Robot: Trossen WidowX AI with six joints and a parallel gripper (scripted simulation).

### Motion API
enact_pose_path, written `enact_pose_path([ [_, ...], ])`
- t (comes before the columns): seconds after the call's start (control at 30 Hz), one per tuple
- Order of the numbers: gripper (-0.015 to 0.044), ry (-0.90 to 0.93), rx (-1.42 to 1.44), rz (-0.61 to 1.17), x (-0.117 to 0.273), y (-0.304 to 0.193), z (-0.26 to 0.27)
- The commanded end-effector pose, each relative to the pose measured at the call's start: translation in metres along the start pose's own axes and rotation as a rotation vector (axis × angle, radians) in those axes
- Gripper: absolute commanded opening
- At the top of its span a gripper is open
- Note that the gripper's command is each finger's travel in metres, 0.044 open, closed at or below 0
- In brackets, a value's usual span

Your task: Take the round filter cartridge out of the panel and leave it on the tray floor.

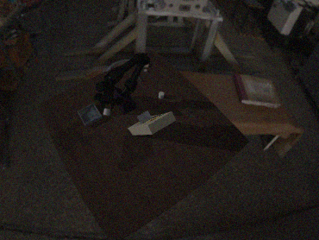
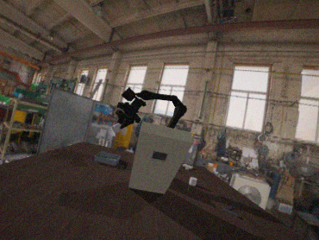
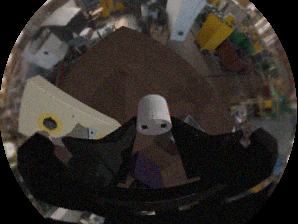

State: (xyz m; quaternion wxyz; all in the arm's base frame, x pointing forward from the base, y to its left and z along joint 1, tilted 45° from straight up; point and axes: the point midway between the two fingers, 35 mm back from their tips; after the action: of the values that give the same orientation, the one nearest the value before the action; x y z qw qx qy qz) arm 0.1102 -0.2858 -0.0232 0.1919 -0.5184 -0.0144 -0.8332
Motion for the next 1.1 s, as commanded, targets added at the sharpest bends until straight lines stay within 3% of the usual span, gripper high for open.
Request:
enact_pose_path([
  [0.0, 0.0000, -0.079, -0.157, -0.034, 0.001, 0.005, -0.032],
  [0.43, 0.0000, -0.172, -0.329, -0.070, -0.009, -0.002, -0.081],
  [1.07, 0.0000, -0.408, -0.734, -0.106, -0.066, -0.095, -0.202],
])
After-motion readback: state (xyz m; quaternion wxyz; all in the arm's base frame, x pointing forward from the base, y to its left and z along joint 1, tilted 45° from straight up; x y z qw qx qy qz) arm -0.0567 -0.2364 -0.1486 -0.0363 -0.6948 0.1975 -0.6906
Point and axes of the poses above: the point midway between the two fingers, 35 mm back from their tips, its own x axis back along the fingers, its own z axis across the jaws, y = z × x, and after that the axes turned 9 degrees about -x, right-handed
